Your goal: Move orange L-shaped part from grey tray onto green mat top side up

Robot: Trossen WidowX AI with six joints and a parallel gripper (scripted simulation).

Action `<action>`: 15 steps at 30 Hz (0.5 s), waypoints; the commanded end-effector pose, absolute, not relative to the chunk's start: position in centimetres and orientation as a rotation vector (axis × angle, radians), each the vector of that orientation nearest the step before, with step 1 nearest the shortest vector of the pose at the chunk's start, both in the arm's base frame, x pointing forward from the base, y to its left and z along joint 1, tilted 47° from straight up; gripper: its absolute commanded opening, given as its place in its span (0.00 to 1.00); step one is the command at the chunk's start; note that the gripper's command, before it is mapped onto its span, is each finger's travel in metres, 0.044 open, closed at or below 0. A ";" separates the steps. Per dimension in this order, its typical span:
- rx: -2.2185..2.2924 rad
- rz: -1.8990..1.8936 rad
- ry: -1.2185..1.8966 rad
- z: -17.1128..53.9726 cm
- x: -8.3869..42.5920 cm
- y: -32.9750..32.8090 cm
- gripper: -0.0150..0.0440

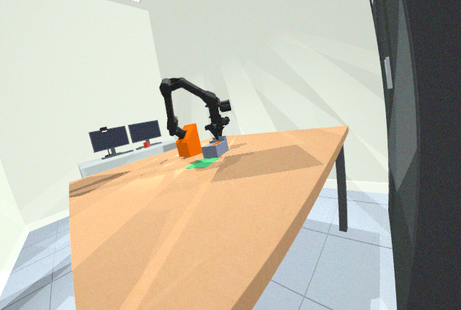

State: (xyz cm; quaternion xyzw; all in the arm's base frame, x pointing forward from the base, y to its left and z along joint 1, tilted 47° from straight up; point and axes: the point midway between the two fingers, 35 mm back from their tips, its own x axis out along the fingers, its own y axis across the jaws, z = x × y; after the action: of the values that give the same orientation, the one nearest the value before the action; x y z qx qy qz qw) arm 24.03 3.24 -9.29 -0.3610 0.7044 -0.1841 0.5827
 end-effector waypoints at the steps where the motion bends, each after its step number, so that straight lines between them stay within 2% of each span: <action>1: -0.852 -0.421 1.631 -9.6 24.1 3.1 0.56; 15: -0.852 -0.421 1.631 -11.1 24.1 1.6 0.56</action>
State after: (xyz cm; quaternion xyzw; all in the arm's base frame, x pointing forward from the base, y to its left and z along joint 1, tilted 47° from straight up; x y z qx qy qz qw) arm 24.40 2.19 -10.60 -0.3608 0.6972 -0.1807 0.5925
